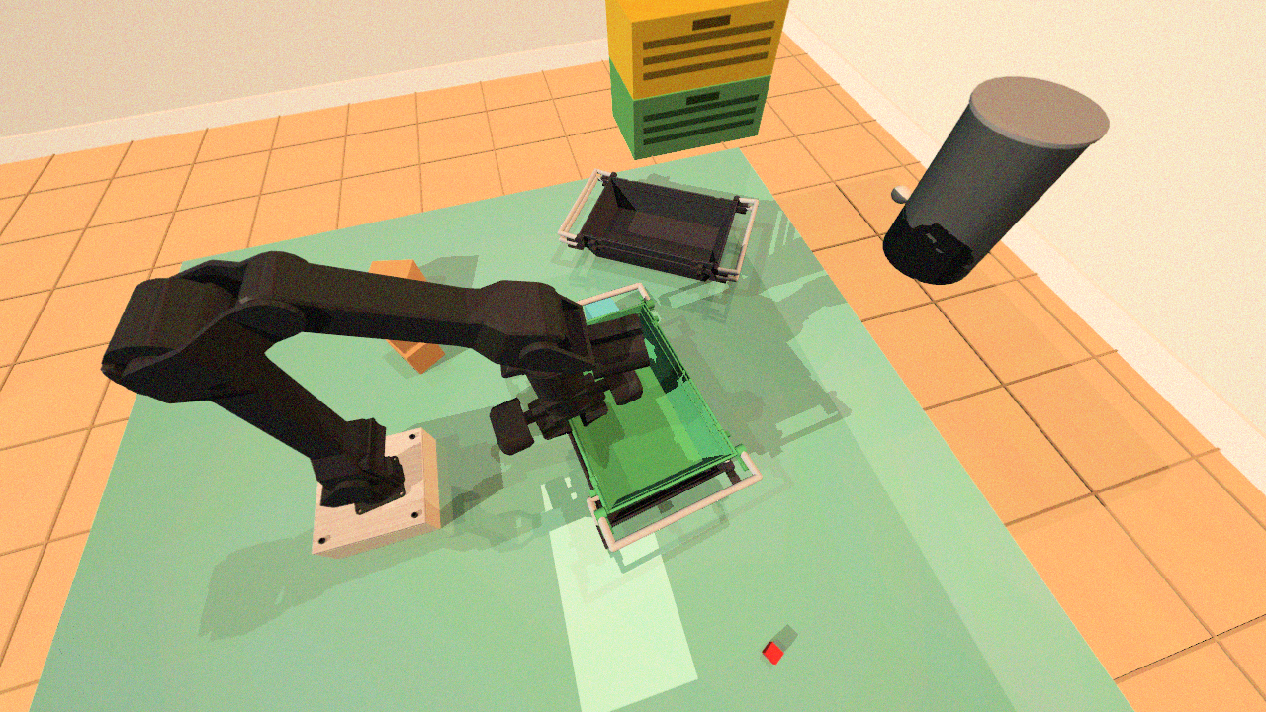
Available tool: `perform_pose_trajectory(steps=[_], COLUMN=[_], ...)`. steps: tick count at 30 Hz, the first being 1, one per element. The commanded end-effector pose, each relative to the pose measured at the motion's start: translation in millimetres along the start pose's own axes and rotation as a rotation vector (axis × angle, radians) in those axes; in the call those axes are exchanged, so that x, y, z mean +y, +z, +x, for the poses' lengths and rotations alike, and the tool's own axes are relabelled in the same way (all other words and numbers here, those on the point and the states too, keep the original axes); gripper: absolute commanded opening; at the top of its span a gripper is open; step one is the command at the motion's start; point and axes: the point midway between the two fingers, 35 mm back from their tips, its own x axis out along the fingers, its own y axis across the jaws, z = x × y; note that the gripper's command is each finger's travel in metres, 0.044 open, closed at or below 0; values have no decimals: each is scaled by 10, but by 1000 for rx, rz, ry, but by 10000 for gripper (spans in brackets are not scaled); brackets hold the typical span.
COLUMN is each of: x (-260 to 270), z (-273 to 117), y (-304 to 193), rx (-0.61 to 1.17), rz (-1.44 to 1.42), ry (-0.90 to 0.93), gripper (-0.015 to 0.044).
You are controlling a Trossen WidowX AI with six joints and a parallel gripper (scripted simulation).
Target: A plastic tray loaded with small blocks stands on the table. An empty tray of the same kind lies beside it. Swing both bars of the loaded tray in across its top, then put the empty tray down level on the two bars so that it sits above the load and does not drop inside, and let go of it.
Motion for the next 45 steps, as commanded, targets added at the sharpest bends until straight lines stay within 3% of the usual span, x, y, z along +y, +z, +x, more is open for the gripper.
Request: perform_pose_trajectory(steps=[1,45], x=[48,70], z=[43,144], y=[4,4], rx=[-1,-1], rz=[-3,-3], ry=[22,22], gripper=[0,0])
